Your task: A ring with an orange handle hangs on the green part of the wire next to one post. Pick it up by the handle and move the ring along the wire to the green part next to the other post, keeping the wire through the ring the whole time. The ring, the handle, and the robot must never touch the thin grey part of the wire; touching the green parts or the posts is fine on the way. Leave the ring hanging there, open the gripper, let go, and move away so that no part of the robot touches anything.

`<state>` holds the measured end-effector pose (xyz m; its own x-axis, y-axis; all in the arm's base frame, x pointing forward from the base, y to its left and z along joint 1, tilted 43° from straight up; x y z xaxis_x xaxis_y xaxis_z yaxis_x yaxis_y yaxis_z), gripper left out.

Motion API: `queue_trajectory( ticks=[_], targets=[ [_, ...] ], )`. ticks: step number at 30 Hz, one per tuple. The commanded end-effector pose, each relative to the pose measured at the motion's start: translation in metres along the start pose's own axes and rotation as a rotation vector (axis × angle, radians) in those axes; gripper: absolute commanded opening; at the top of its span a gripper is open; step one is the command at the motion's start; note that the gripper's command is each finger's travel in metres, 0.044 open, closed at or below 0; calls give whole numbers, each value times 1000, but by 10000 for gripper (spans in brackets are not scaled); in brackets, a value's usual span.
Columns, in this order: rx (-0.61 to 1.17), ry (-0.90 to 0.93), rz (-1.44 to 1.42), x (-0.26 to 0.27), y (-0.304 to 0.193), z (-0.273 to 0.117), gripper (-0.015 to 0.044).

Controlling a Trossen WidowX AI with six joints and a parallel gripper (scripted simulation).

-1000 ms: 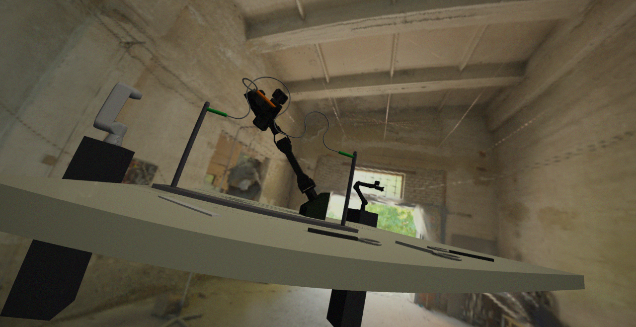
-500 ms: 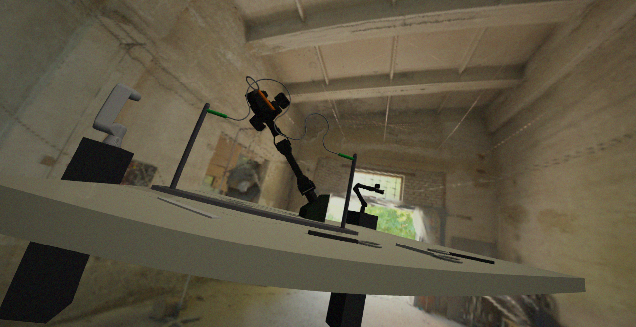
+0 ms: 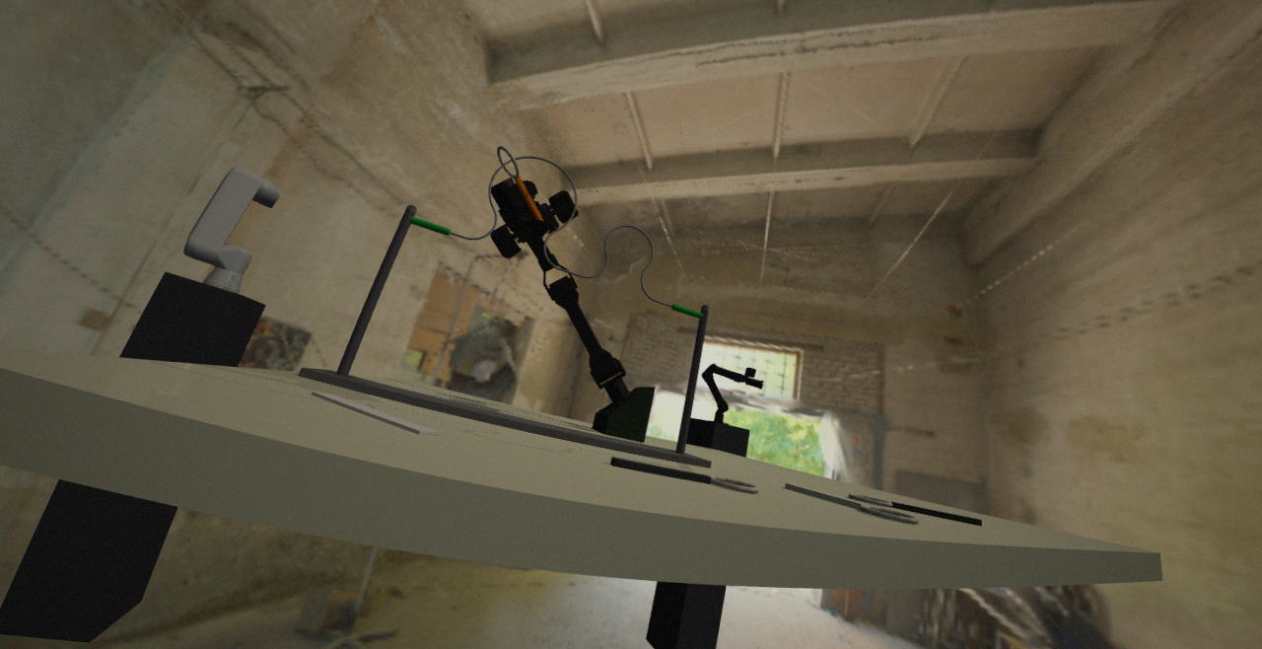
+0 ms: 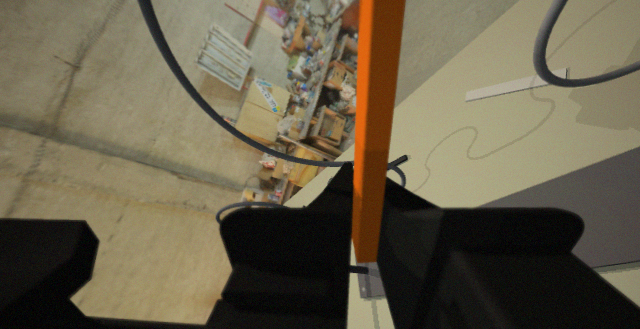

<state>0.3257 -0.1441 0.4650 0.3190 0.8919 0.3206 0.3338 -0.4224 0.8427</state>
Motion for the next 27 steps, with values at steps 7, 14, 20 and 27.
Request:
queue_trajectory(
  ticks=[7, 14, 20, 27],
  targets=[
    [-21, -56, -120, -2, 1, 0, -150],
    [-35, -96, -199, -5, 1, 0, -150],
    [-48, -130, -267, -7, 2, 0, -150],
    [-62, -170, -346, -9, 3, 0, -150]
  ],
)
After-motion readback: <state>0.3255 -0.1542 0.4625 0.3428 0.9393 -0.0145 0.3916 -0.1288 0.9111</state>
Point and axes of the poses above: the point midway between the two fingers, 35 mm back from their tips, its own z axis out along the fingers, its own x axis across the jaws, y = z × x, the point moved 3 cm from there along -z, back along the fingers, and after that the axes turned 11 degrees about z, right-handed, at the moved point
